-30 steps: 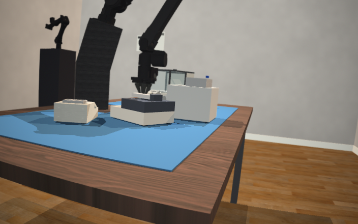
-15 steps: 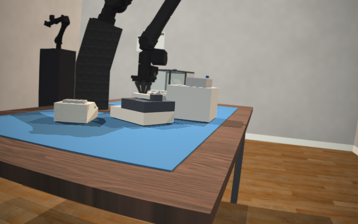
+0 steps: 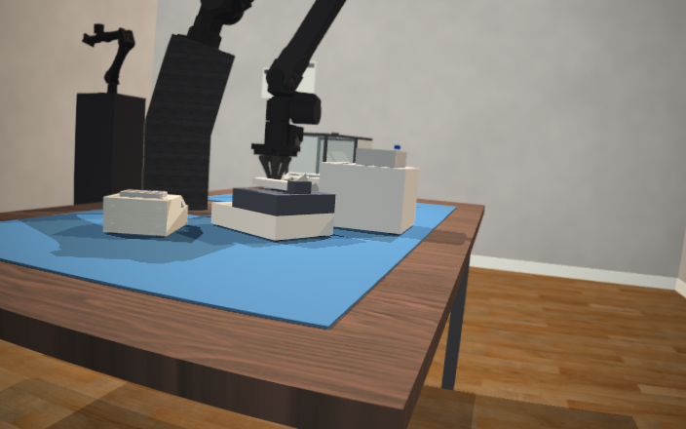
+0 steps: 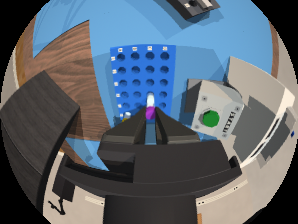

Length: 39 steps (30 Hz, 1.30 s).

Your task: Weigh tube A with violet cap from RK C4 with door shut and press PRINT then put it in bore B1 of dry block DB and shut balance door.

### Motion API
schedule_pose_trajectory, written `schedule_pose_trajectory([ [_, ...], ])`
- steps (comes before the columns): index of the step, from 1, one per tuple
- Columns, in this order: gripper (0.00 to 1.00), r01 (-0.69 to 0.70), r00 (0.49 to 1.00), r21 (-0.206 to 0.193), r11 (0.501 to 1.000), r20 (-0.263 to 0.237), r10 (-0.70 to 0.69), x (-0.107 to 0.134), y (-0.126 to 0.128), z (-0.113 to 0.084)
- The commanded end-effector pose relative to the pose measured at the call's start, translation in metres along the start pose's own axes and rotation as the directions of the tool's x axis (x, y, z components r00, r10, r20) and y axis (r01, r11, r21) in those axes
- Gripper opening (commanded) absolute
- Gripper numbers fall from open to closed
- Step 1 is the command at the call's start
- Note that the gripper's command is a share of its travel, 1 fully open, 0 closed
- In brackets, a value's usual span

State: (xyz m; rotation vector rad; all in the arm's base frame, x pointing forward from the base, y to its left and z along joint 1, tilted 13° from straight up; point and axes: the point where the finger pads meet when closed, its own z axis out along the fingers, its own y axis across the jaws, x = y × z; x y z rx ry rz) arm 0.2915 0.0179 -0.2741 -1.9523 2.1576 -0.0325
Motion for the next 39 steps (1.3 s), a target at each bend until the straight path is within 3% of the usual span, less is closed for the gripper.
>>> schedule_pose_trajectory([
  [1,0.09,0.002,1.0,-0.009,1.0,0.0,-0.002,0.001,0.006,-0.004],
  [12,0.09,0.001,1.0,-0.019,1.0,-0.001,-0.001,0.004,0.015,-0.007],
  [16,0.09,0.002,1.0,-0.009,1.0,0.0,-0.002,0.001,0.007,-0.004],
  [17,0.09,0.002,1.0,-0.018,1.0,-0.001,-0.002,0.004,0.015,-0.006],
  [29,0.09,0.002,1.0,-0.009,1.0,0.0,-0.002,0.001,0.007,-0.004],
  [39,0.09,0.002,1.0,-0.017,1.0,0.0,-0.002,0.002,0.01,-0.026],
])
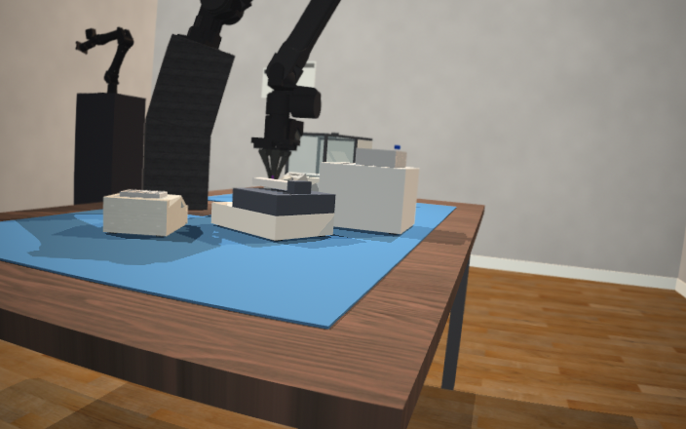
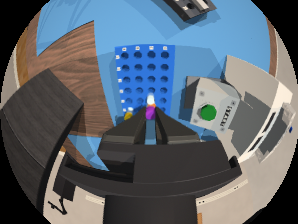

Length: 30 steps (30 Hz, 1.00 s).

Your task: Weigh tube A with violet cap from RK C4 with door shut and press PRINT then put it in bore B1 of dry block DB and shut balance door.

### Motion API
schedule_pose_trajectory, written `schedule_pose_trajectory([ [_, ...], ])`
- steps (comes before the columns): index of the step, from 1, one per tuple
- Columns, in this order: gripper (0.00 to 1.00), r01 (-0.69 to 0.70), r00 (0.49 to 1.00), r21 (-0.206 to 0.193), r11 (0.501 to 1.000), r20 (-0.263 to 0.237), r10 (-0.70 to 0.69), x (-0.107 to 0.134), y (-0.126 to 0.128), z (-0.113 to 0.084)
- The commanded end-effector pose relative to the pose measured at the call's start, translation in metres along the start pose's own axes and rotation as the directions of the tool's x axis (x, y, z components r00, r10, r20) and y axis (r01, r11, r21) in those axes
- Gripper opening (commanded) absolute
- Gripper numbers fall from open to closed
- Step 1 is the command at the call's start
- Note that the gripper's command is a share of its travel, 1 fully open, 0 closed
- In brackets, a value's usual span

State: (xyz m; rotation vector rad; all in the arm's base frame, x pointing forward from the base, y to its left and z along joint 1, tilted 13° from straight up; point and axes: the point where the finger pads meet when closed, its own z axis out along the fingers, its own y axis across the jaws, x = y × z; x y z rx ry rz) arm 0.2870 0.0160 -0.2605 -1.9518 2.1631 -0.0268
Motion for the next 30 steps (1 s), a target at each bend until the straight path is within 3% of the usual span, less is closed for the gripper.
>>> schedule_pose_trajectory([
  [1,0.09,0.002,1.0,-0.011,1.0,-0.001,-0.002,0.003,0.008,-0.013],
  [12,0.09,0.006,1.0,-0.011,1.0,0.0,-0.006,0.002,0.008,-0.027],
  [30,0.09,0.005,1.0,-0.002,1.0,0.001,-0.005,0.0,0.003,-0.021],
])
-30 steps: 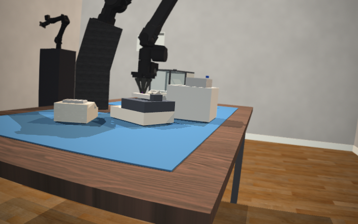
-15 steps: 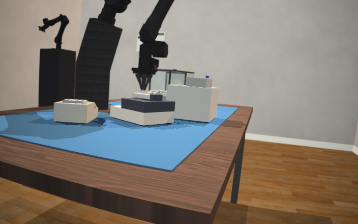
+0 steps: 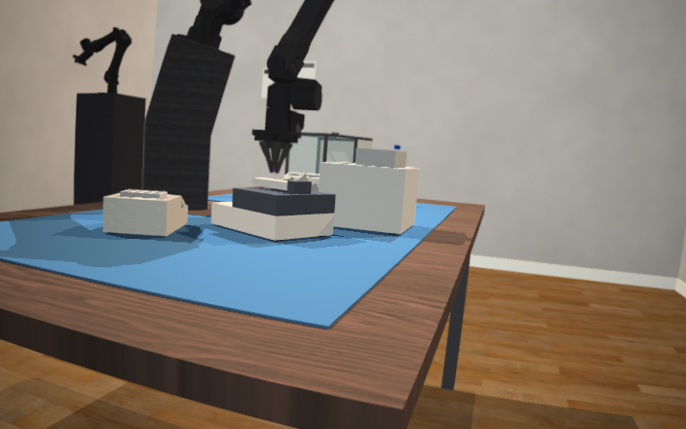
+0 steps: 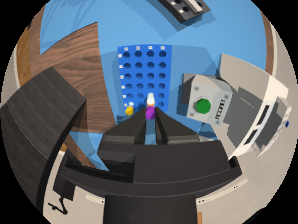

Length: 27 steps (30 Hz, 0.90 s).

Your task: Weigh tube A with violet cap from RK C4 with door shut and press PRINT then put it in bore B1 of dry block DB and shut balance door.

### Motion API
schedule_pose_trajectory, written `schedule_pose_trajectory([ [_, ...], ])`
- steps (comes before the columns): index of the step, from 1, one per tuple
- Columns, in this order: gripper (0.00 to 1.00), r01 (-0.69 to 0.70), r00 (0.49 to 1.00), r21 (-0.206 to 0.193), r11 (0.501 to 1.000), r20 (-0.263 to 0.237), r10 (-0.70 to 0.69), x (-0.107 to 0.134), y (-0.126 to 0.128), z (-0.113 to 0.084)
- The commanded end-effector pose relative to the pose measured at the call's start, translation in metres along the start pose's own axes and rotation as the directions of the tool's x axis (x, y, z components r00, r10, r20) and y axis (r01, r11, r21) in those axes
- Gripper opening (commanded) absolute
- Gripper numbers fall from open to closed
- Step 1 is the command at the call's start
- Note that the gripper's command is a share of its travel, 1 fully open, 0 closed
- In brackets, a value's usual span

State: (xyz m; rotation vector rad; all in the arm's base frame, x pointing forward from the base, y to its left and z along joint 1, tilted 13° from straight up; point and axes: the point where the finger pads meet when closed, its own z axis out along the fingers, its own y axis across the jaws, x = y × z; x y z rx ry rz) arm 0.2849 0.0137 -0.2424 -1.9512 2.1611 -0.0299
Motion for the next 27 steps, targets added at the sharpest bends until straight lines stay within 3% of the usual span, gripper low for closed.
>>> schedule_pose_trajectory([
  [1,0.09,0.004,1.0,-0.005,1.0,0.001,-0.004,0.0001,0.0045,-0.0028],
  [24,0.09,0.004,1.0,-0.005,1.0,0.001,-0.004,0.0001,0.0045,-0.0028],
  [27,0.09,-0.003,1.0,-0.015,1.0,-0.002,0.003,0.001,0.0089,-0.0099],
])
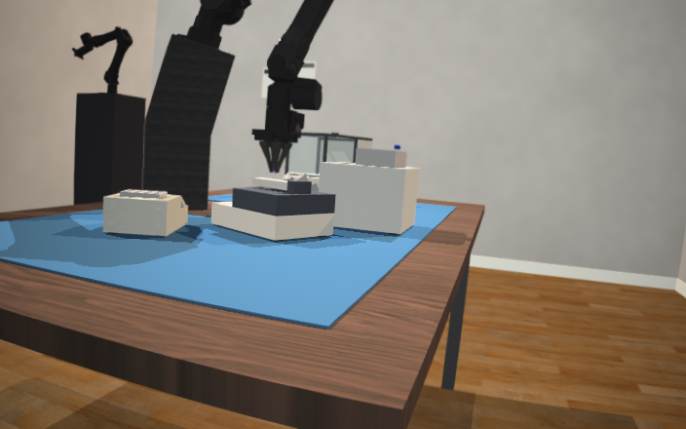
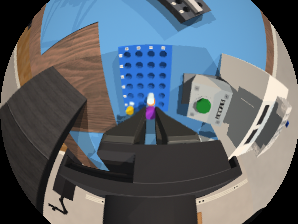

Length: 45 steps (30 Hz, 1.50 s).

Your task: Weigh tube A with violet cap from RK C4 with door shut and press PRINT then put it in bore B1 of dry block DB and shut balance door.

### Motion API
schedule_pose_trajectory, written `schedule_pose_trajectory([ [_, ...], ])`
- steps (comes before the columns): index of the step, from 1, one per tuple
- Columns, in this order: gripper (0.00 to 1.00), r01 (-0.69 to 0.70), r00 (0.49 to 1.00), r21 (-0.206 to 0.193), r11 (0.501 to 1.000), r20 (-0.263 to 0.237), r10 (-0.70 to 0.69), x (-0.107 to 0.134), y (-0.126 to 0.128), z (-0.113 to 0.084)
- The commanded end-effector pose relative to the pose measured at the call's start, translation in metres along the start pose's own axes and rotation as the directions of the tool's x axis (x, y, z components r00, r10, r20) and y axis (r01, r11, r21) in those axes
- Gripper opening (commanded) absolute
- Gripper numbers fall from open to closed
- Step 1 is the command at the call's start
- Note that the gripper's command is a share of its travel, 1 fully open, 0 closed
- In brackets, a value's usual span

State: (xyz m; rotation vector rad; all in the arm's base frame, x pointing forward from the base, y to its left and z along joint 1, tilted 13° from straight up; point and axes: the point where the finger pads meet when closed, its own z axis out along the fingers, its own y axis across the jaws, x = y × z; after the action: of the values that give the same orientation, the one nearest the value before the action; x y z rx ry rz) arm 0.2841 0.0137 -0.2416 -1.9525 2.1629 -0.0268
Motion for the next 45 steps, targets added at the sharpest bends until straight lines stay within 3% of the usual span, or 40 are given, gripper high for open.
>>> schedule_pose_trajectory([
  [1,0.09,-0.003,1.0,-0.01,1.0,-0.002,0.003,0.002,0.008,-0.011],
  [45,0.09,0.0,1.0,-0.002,1.0,0.0,0.0,0.003,0.005,-0.075],
])
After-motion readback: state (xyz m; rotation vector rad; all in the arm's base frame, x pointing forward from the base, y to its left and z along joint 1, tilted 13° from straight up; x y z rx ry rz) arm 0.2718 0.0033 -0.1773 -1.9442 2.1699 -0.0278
